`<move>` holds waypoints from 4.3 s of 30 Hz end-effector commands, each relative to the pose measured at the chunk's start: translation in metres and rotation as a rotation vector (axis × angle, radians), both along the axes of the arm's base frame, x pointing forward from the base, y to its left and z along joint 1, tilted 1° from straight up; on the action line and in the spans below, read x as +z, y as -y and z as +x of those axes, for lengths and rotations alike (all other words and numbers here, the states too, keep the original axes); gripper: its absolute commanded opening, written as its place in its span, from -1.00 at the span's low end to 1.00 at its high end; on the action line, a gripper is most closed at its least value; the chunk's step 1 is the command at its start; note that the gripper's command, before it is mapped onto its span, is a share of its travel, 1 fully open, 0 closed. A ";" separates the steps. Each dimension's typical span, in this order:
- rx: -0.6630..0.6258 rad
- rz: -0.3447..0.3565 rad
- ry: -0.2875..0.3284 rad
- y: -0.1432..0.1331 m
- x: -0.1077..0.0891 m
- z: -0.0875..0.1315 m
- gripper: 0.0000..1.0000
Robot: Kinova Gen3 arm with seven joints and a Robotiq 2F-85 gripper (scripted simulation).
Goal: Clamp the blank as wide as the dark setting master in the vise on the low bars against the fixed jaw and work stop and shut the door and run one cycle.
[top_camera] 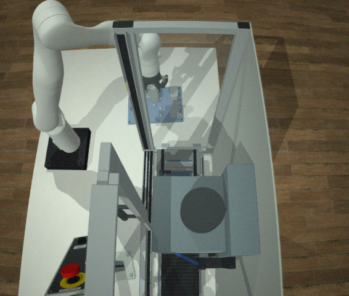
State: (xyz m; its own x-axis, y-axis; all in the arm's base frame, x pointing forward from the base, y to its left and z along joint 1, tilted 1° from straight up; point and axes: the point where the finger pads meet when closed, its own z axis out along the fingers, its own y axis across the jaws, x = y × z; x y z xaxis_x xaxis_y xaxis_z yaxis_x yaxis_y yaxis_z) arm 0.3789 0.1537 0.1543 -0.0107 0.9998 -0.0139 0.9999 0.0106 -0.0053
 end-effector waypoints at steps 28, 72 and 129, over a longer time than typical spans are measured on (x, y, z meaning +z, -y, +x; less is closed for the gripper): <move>0.000 0.001 0.002 -0.001 0.061 0.001 -0.80; 0.000 0.001 0.001 -0.005 0.061 -0.099 -0.80; 0.414 0.003 -0.005 -0.008 0.061 -0.171 -0.80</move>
State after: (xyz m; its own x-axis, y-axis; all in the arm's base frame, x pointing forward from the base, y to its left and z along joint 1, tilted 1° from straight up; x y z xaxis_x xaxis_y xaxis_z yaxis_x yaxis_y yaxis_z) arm 0.2081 0.1619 0.2150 -0.2948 0.9555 -0.0143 0.9556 0.2947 -0.0081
